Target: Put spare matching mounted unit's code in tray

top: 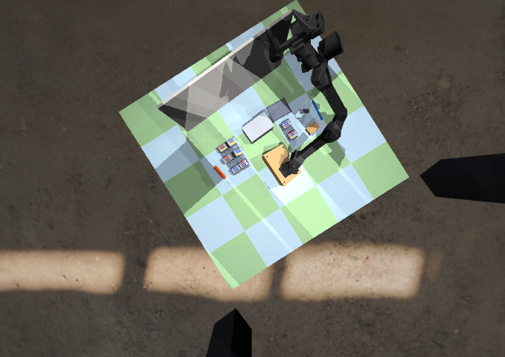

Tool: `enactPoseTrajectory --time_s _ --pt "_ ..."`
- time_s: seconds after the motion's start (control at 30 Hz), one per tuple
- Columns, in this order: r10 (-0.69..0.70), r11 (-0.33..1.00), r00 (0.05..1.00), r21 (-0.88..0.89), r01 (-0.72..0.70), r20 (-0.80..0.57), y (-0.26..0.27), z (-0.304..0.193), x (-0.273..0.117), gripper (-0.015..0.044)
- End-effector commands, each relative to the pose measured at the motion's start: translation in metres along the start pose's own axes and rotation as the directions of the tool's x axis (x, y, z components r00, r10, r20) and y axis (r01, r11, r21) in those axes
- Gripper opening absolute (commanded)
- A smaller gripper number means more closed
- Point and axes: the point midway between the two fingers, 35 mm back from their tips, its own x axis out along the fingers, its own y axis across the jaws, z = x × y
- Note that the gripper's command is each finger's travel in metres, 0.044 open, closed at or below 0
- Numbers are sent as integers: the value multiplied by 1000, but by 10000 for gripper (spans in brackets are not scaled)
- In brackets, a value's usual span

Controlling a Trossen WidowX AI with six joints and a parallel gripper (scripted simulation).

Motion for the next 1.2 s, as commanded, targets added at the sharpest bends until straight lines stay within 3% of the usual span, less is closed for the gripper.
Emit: enactPoseTrajectory --time_s 0.0,0.17,0.43,0.67,0.83,1.03,1.1,1.17 --pt "-217 976 971 0 219 99 -74 23 9 440" --pt "-474 875 862 -16 484 178 -157 41 1 440" --pt "-785 580 578 -66 812 223 -265 54 -41 440" --pt "-962 112 144 -147 983 231 -353 52 -113 440" --pt "-951 -275 -217 -276 921 223 -394 45 -178 440" --pt "-742 -644 -625 -520 562 243 -410 39 -259 440" --pt "-675 -681 -691 -576 452 256 -409 38 -274 440" --pt "-667 -684 -699 -583 437 258 -409 38 -276 440"
